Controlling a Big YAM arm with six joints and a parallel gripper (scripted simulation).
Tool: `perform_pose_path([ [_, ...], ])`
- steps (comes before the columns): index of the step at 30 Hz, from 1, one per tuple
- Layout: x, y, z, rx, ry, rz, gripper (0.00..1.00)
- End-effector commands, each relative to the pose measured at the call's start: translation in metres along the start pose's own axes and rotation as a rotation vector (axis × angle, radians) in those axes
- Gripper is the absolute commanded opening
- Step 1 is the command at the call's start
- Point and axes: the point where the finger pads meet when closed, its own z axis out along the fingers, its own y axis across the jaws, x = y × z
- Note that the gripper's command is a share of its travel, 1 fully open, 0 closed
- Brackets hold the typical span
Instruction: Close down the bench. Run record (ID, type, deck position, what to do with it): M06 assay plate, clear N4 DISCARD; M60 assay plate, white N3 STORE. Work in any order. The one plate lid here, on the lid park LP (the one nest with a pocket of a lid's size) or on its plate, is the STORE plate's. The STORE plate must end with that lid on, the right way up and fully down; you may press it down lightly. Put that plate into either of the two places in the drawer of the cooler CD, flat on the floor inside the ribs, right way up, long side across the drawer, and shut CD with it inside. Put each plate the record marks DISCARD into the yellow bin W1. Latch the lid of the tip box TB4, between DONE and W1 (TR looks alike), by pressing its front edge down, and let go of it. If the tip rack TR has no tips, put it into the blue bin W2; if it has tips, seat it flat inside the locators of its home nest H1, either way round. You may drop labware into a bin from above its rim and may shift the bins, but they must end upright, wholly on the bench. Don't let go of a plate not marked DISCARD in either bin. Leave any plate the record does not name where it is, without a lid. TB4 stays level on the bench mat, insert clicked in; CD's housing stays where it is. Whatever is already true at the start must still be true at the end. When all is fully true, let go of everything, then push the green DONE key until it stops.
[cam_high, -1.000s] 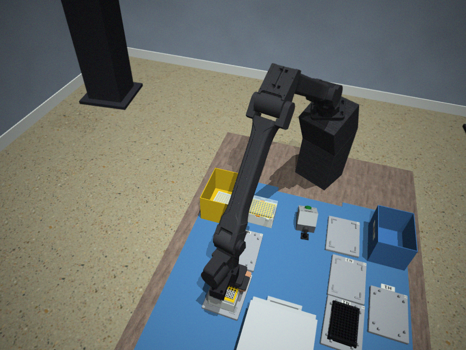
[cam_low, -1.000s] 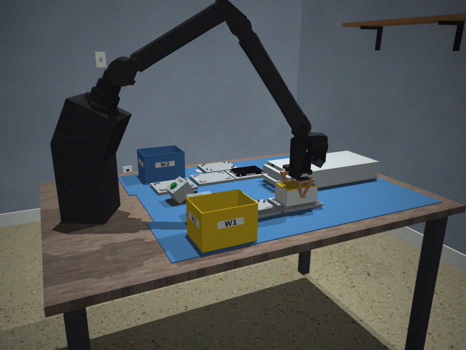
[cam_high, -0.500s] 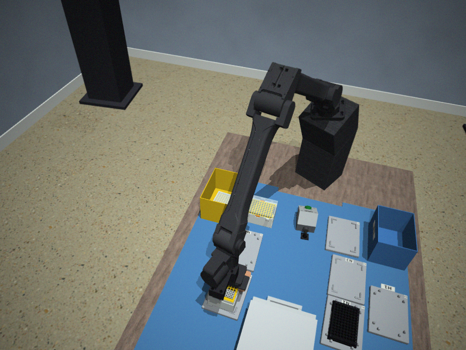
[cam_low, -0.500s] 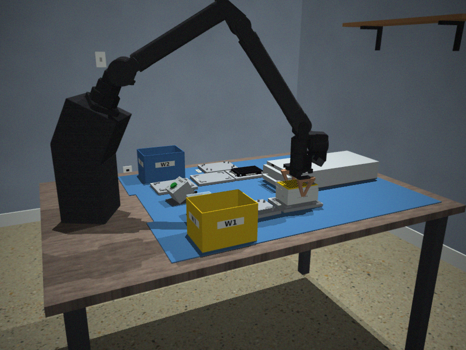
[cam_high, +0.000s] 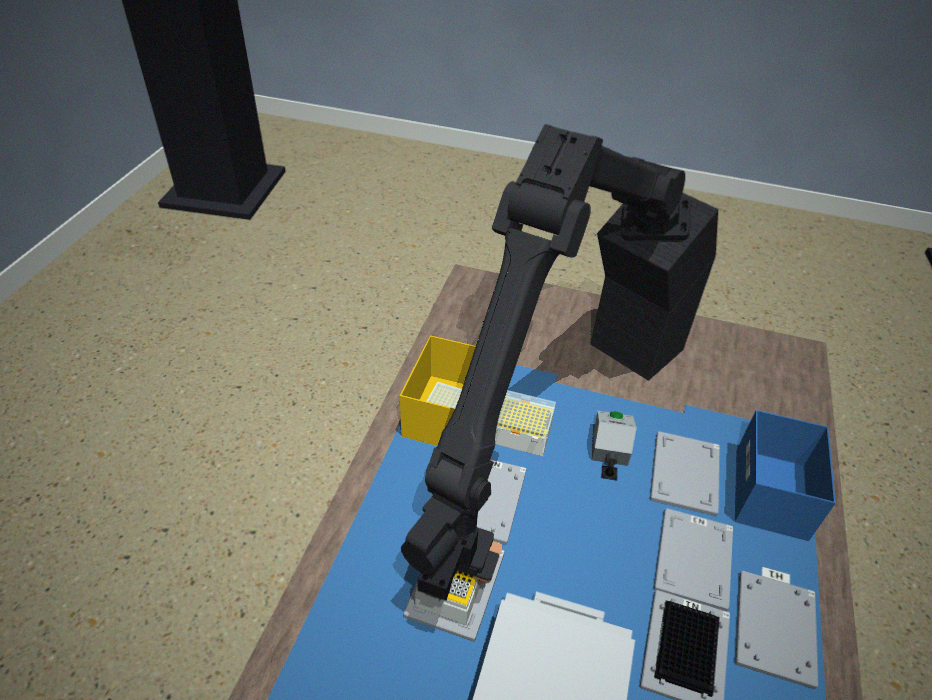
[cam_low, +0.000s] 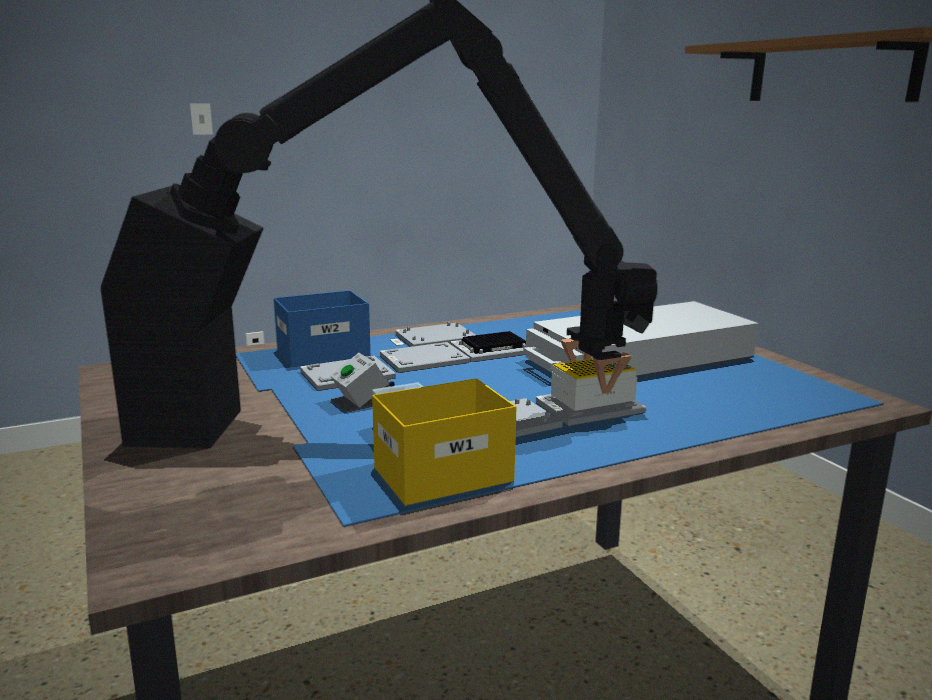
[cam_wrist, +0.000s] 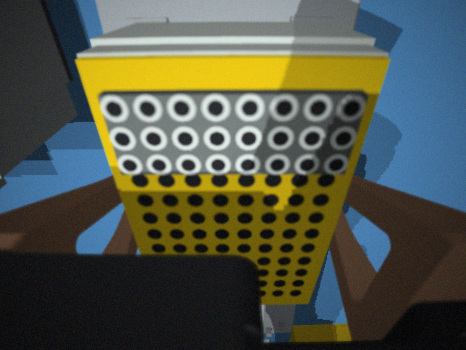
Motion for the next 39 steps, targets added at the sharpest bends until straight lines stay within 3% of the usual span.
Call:
perform_pose_path([
  [1,-0.010,-0.001,-0.020,0.001,-0.020,-0.012,0.00],
  [20,-0.010,-0.001,-0.020,0.001,-0.020,-0.012,0.00],
  [21,-0.013,-0.002,-0.027,0.003,-0.029,-0.011,0.00],
  [39,-0.015,0.005,-0.049,0.000,-0.031,-0.011,0.00],
])
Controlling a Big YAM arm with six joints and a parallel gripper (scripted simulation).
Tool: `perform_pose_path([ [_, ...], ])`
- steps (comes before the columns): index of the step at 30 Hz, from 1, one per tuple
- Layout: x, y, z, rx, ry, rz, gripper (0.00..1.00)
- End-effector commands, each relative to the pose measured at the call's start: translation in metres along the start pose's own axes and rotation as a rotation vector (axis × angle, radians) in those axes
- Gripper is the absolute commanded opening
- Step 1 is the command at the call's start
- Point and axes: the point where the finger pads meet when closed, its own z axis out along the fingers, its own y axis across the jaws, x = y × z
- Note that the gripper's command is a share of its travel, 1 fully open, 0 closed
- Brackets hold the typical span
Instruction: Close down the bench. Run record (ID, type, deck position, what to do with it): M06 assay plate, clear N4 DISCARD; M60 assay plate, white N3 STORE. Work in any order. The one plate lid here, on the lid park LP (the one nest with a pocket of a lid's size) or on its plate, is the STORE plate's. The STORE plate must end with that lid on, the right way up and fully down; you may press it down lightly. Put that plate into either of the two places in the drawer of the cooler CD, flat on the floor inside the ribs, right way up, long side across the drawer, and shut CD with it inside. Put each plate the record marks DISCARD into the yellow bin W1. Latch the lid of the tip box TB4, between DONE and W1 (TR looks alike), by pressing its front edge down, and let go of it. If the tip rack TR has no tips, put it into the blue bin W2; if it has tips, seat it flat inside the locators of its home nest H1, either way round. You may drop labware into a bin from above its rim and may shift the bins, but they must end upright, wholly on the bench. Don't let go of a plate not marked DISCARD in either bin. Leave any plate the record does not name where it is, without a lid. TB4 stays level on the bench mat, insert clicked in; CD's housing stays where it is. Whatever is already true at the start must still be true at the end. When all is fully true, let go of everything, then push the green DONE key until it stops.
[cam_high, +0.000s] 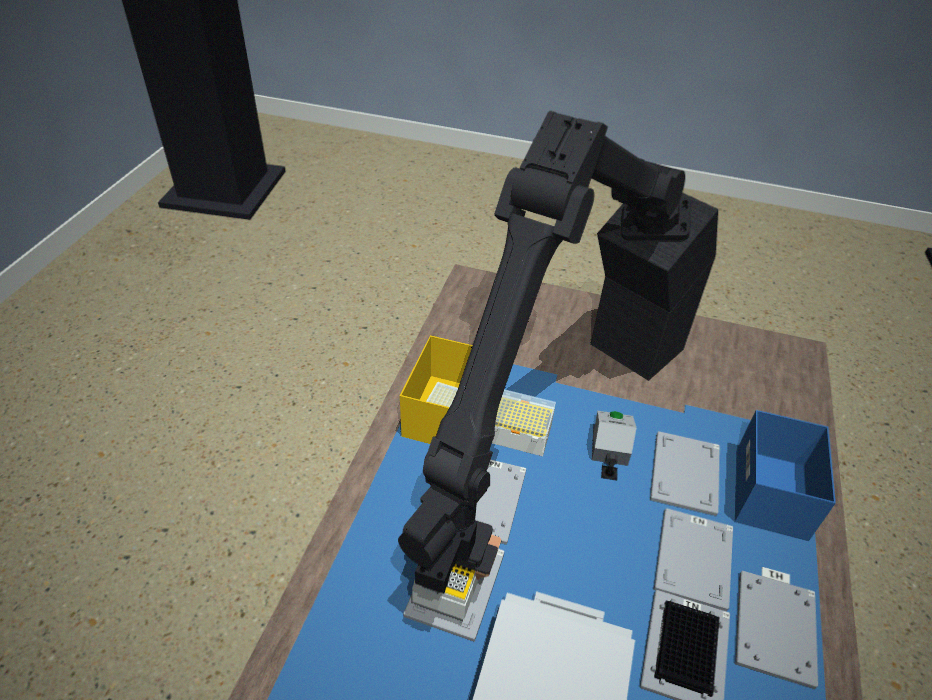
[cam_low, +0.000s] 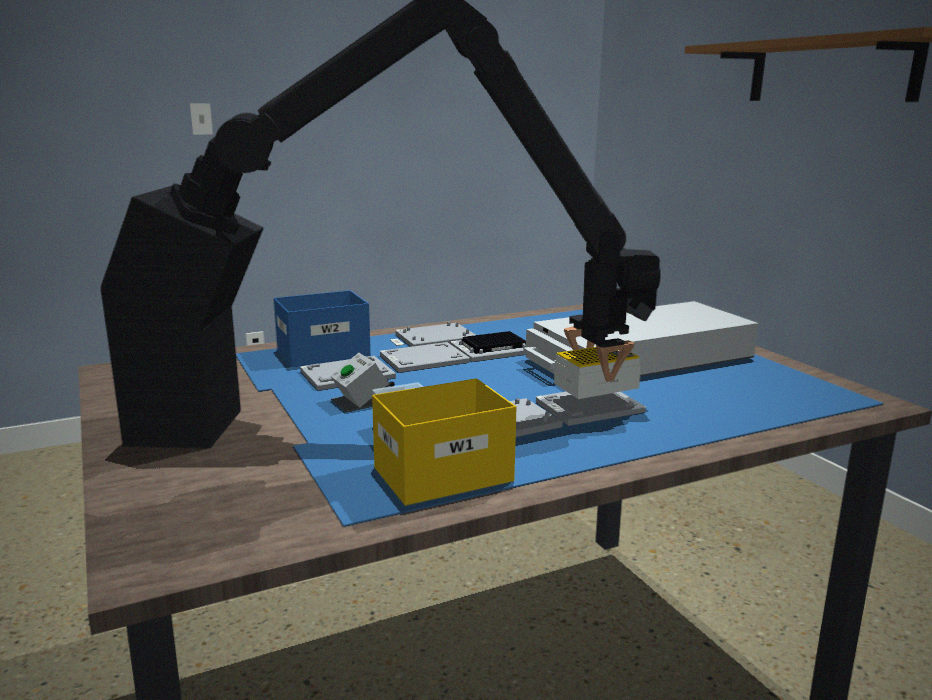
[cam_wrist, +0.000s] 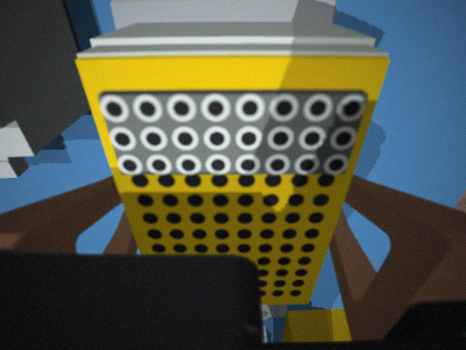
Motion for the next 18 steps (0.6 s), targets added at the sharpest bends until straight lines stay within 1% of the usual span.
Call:
perform_pose_path([
  [1,-0.011,0.008,-0.027,-0.002,-0.023,-0.011,0.00],
  [18,-0.010,0.006,-0.047,-0.001,-0.022,-0.001,0.00],
])
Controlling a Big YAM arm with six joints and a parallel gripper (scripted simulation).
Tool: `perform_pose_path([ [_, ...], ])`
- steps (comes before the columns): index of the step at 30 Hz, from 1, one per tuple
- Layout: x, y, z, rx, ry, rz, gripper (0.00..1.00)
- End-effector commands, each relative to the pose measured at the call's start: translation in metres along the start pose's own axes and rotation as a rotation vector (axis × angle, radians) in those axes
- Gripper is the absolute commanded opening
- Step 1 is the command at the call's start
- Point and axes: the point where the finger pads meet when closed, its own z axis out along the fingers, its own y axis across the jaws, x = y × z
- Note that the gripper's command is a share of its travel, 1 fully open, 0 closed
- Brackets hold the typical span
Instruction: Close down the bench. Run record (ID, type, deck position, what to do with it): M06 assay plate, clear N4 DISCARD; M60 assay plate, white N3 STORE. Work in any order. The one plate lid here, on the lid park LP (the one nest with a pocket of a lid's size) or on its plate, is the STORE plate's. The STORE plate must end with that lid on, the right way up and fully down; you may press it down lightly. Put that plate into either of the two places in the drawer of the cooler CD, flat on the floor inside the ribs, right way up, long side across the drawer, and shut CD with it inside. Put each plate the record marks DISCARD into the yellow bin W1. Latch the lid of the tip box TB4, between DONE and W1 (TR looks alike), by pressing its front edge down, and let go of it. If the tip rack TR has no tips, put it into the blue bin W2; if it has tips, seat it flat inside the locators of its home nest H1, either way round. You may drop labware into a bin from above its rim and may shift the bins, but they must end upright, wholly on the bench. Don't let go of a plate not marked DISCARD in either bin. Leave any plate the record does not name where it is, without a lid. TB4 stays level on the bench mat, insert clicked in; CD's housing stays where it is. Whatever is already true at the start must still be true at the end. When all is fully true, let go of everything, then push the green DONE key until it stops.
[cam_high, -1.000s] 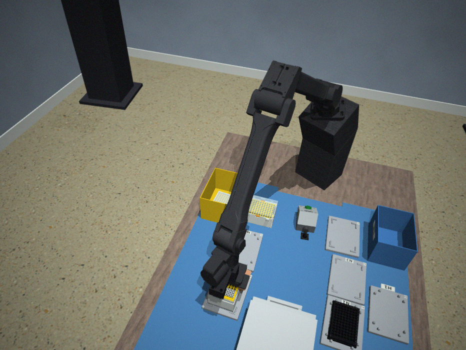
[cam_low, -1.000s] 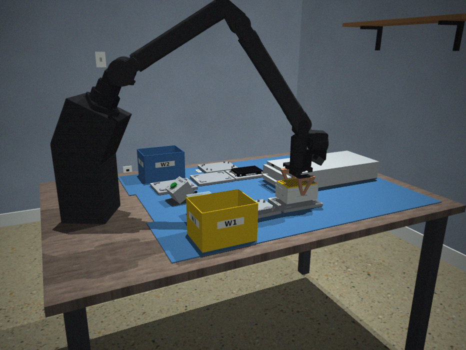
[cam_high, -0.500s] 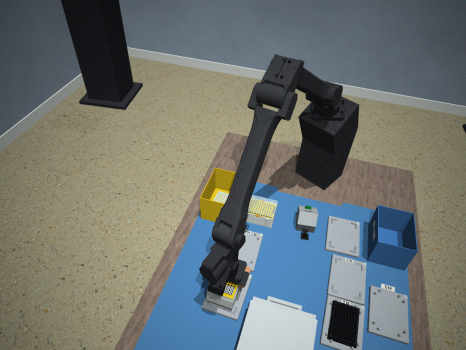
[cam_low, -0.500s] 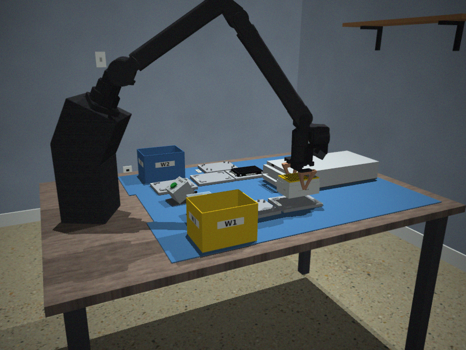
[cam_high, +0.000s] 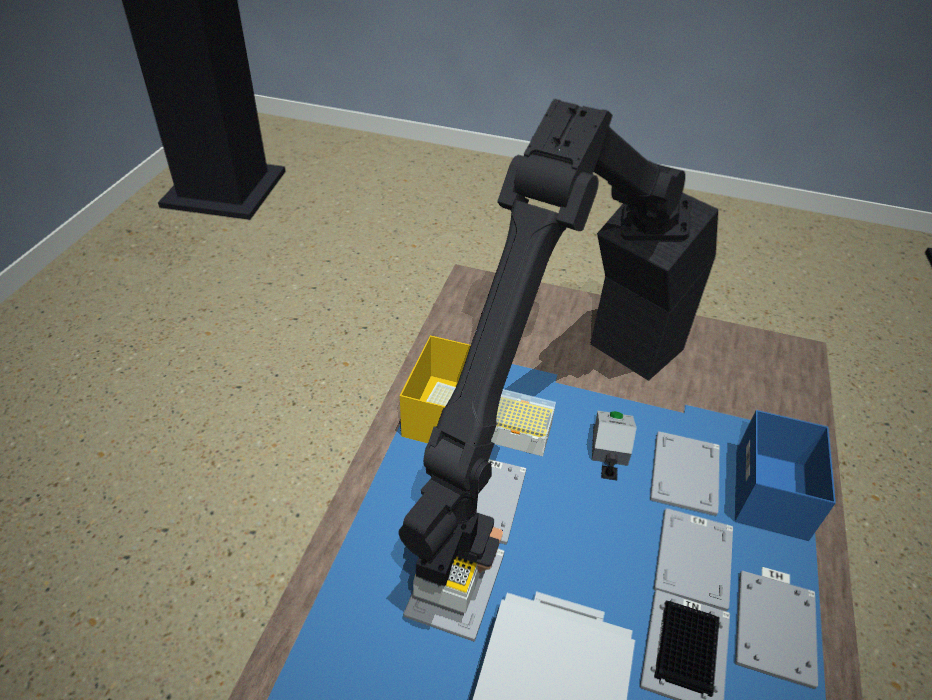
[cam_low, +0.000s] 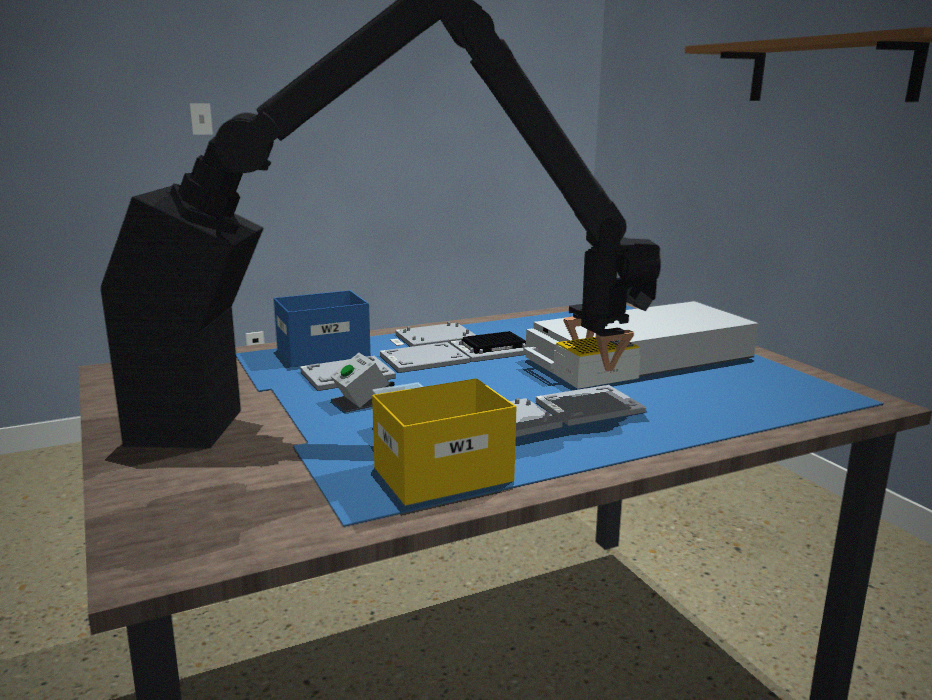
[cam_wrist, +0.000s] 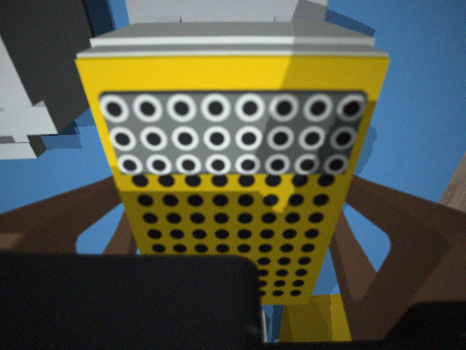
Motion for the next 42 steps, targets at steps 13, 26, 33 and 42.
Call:
perform_pose_path([
  [13,-0.010,0.004,-0.042,0.003,-0.025,0.004,0.00],
  [26,-0.010,0.005,-0.060,0.003,-0.025,0.003,0.00],
  [33,-0.010,0.006,-0.066,0.002,-0.026,0.001,0.00],
  [42,-0.010,0.006,-0.078,0.002,-0.026,0.002,0.00],
])
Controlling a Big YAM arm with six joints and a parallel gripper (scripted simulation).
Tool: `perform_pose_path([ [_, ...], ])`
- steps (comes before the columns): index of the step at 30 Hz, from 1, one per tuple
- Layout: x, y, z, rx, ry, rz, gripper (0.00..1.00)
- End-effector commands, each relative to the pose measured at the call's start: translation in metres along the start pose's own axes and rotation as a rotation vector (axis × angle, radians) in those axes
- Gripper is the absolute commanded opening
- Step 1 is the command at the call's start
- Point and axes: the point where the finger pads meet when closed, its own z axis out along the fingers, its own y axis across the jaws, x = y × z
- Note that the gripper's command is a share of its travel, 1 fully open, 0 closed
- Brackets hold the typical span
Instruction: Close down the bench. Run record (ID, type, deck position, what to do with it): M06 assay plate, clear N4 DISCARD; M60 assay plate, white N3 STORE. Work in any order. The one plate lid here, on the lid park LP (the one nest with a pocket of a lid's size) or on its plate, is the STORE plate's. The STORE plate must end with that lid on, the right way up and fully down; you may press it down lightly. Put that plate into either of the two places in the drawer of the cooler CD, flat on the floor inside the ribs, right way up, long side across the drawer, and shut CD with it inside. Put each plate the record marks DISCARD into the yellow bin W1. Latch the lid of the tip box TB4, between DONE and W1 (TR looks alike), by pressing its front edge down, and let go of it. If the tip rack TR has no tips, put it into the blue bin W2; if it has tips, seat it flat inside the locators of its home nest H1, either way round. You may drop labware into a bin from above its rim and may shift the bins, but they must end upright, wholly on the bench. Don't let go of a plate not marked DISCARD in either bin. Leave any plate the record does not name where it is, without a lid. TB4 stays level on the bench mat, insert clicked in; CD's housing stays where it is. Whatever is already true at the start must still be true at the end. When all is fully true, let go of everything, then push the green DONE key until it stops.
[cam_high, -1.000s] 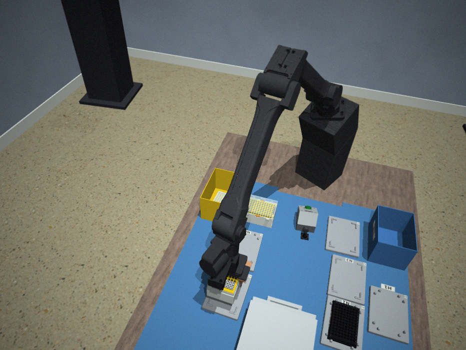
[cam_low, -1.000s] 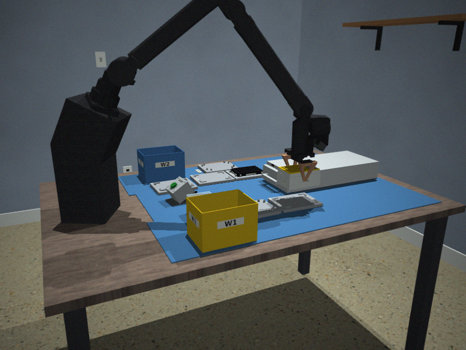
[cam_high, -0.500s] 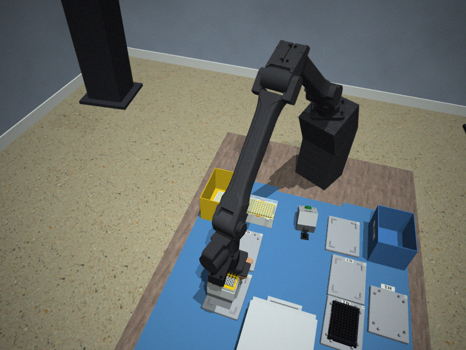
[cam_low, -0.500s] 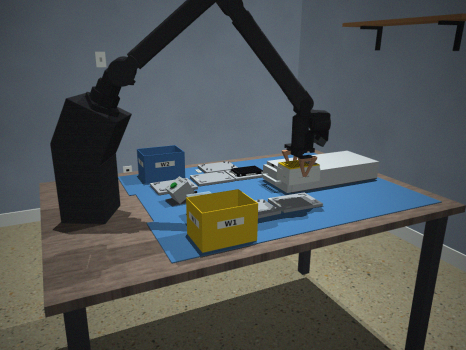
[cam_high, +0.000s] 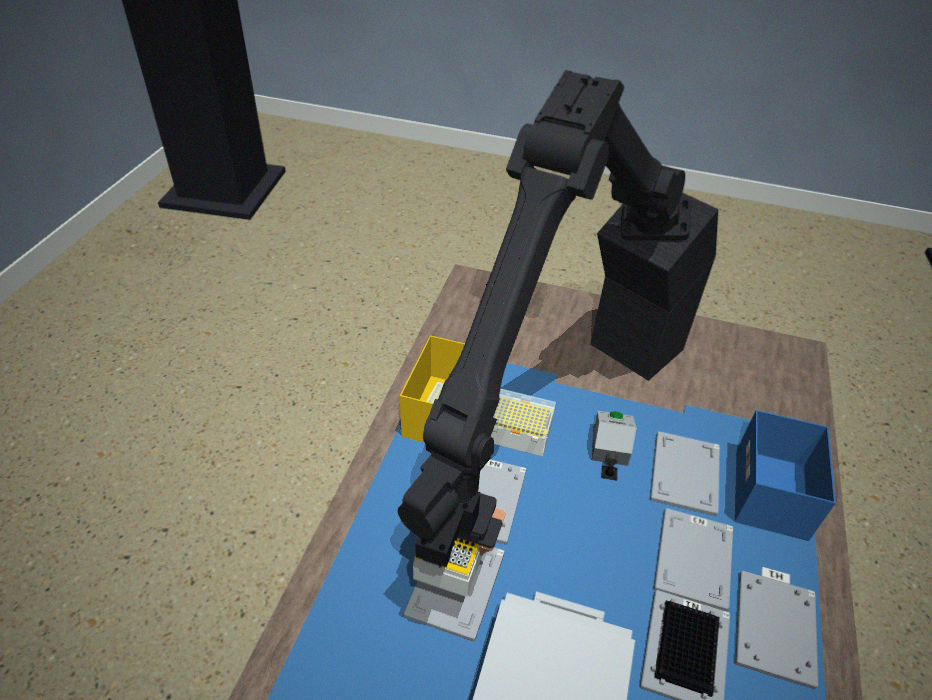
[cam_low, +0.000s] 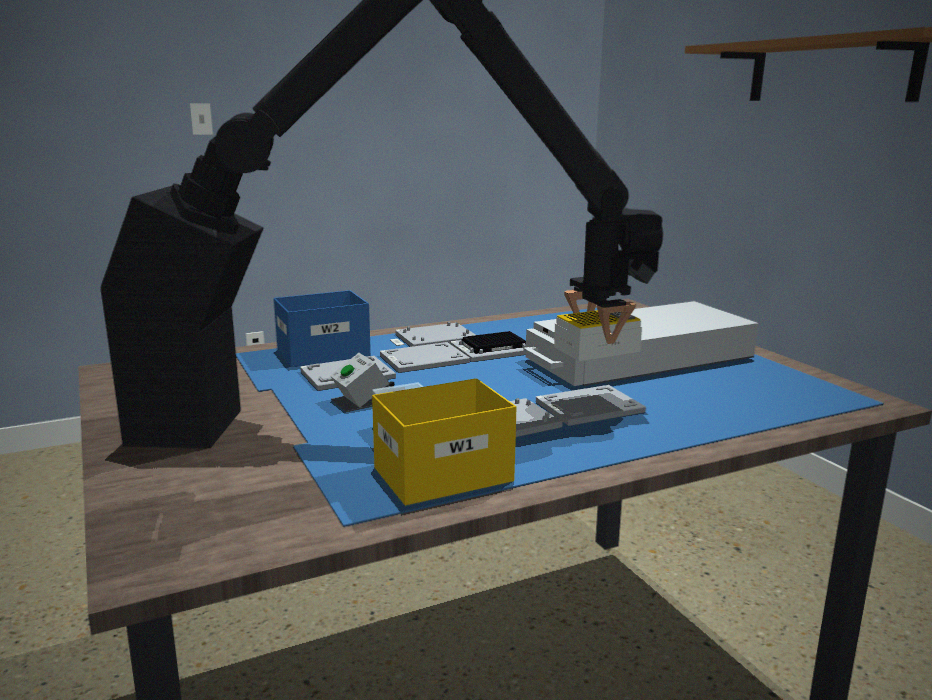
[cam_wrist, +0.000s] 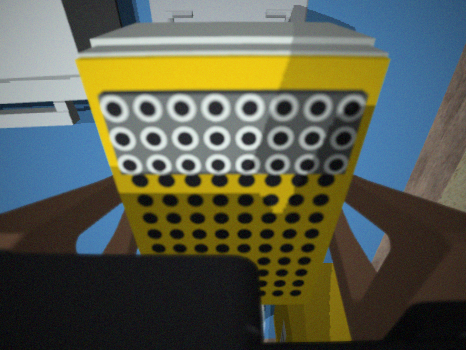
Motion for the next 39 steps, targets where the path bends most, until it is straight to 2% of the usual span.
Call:
perform_pose_path([
  [1,-0.010,0.006,-0.029,0.003,-0.028,0.003,0.00],
  [22,-0.009,0.005,-0.051,0.004,-0.027,0.006,0.00],
  [25,-0.004,0.007,-0.039,-0.001,-0.008,0.004,0.00],
  [39,-0.004,0.007,-0.039,-0.001,-0.010,0.004,0.00],
])
